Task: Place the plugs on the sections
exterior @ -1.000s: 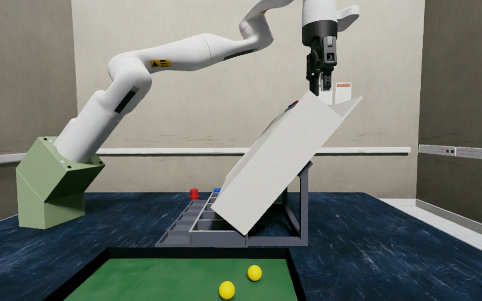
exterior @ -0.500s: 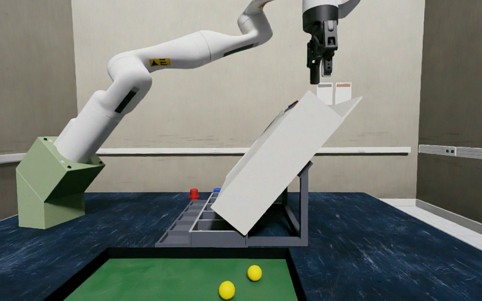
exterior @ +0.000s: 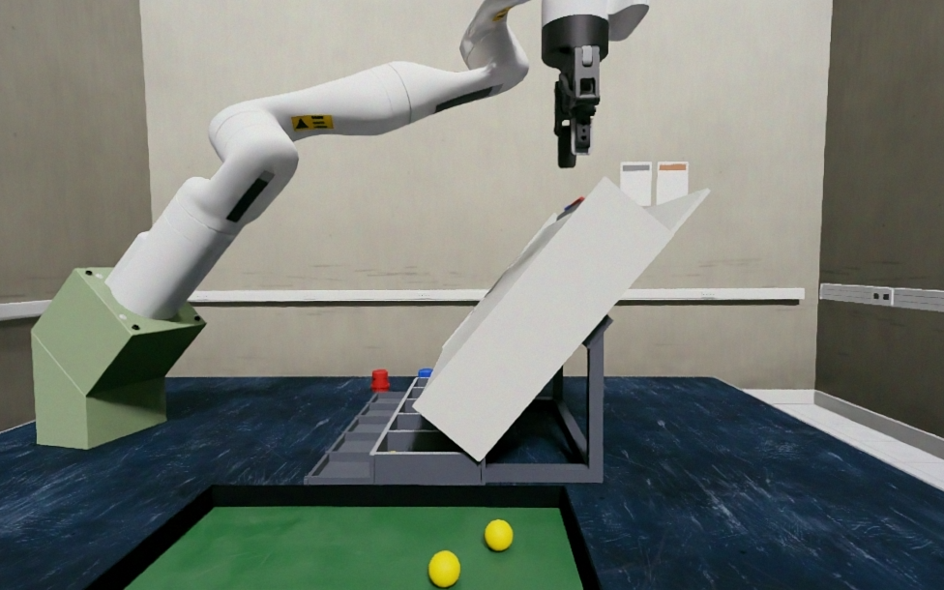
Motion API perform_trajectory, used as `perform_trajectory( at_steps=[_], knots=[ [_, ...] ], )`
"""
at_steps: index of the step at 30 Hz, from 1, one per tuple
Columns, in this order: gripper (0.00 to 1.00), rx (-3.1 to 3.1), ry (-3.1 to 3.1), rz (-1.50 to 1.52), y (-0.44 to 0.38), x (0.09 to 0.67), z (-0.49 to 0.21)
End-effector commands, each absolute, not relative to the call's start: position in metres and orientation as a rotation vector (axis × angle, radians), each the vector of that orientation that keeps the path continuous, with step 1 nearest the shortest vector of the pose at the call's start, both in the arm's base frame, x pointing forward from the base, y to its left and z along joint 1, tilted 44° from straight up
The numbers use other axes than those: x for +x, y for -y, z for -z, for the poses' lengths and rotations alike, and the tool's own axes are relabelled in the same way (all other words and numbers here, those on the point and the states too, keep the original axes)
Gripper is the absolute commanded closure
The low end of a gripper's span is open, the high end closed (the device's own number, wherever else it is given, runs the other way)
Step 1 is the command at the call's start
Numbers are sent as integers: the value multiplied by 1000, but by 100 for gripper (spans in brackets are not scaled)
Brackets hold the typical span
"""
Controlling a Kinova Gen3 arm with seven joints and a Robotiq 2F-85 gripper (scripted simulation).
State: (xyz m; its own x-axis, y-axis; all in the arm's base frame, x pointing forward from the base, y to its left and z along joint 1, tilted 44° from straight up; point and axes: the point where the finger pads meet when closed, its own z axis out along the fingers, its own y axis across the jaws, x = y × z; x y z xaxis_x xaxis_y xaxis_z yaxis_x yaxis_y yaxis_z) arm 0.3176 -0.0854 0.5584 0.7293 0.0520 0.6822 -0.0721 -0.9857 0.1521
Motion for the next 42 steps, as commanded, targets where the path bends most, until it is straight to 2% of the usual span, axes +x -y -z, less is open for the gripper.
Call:
perform_trajectory(
  at_steps=[1, 9, 25, 26, 30, 36, 42],
  knots=[
    [0, 2735, 13, -1123, 91, 264, -514],
    [0, 2764, 19, -1102, 93, 235, -488],
    [0, 2764, 19, -1102, 93, 235, -488],
    [0, 2763, 19, -1102, 52, 227, -432],
    [0, 2763, 19, -1102, 44, 226, -422],
    [0, 2763, 19, -1102, 6, 218, -368],
    [0, 2763, 19, -1102, 6, 218, -368]
  ],
)
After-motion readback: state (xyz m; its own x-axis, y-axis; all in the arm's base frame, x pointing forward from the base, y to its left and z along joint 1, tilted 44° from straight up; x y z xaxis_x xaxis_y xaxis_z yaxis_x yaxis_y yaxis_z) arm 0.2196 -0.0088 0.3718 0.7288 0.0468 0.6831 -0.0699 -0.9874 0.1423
